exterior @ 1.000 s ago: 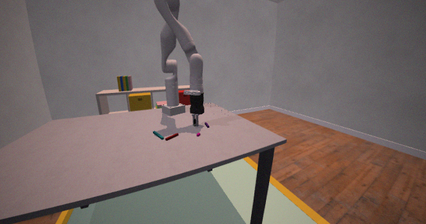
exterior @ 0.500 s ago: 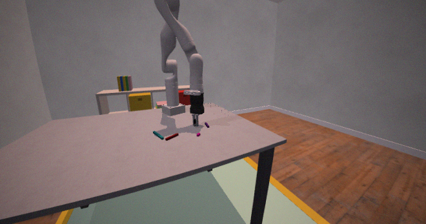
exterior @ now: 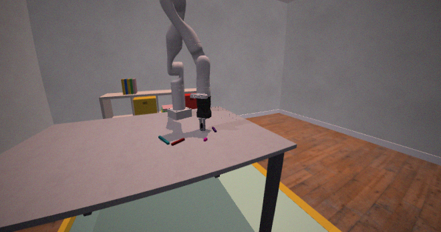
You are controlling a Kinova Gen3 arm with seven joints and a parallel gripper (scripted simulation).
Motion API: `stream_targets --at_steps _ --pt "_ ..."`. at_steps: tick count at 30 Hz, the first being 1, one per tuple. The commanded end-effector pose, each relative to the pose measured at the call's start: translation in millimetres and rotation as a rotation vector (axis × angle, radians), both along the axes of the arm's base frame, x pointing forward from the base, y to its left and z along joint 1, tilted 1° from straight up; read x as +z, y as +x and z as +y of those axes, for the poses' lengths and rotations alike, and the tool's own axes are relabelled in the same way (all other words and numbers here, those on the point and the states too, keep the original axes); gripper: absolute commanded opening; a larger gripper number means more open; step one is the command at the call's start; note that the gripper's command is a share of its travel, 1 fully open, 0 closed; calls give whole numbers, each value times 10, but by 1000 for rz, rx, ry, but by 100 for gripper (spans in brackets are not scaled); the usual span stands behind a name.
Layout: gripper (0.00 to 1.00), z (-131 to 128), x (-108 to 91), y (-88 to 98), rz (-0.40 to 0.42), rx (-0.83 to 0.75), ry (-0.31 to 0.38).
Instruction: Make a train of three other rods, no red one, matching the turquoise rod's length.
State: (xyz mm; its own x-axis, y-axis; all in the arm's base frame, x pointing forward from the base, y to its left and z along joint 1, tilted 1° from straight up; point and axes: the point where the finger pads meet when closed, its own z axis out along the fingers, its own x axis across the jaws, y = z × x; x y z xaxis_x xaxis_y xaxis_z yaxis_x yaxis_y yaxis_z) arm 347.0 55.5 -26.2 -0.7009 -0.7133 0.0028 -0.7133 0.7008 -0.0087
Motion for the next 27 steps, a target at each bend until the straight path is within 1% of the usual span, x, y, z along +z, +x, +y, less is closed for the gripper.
stream_targets --at_steps 1,18,27 --pt "24 -4 -2 -3 0 0 2" --pt "24 -4 -6 -4 0 0 2" --pt "24 -5 -69 -6 0 0 2"
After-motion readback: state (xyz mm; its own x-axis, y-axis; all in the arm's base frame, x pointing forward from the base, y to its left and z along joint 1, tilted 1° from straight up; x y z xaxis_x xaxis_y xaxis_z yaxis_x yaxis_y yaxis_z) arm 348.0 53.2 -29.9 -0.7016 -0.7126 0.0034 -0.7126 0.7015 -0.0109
